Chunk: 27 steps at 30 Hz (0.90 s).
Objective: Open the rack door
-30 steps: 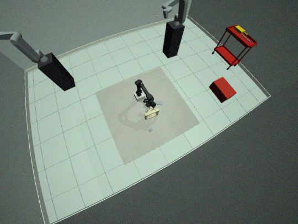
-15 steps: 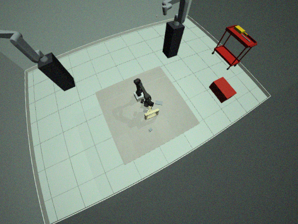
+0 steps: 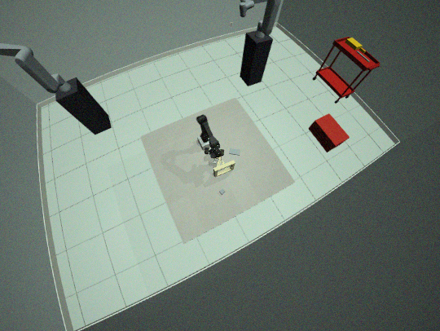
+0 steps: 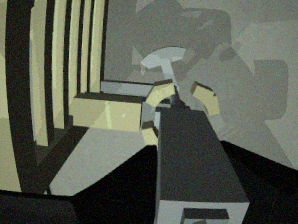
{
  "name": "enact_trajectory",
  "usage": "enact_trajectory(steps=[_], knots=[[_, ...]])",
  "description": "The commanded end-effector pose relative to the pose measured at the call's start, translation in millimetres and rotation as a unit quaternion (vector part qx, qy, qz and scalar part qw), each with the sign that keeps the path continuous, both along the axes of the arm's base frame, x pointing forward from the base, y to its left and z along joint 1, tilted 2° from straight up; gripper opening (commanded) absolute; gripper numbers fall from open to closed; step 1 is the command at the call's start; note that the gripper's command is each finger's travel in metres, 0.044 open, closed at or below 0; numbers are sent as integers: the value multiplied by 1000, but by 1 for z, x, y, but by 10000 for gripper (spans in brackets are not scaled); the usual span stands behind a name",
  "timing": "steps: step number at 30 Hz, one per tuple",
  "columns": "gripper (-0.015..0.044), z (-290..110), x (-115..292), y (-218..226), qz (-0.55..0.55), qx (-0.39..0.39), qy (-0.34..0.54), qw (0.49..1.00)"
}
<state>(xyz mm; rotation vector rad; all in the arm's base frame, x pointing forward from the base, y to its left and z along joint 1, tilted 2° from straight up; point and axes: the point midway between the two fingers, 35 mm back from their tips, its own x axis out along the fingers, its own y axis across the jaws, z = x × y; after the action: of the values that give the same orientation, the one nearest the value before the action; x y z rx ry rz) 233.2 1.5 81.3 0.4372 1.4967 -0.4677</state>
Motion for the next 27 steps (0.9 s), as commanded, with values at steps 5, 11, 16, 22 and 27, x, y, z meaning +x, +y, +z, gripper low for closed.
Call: enact_trajectory(steps=[5,11,16,22,27], knots=[[12,0,-4,-14,58,-3,-2,998],[12,0,-6,-25,96,-4,0,995],[12,1,-7,-34,127,-6,1,992],[12,1,-8,-45,165,-7,2,986],[12,1,-9,-54,195,-8,3,981]])
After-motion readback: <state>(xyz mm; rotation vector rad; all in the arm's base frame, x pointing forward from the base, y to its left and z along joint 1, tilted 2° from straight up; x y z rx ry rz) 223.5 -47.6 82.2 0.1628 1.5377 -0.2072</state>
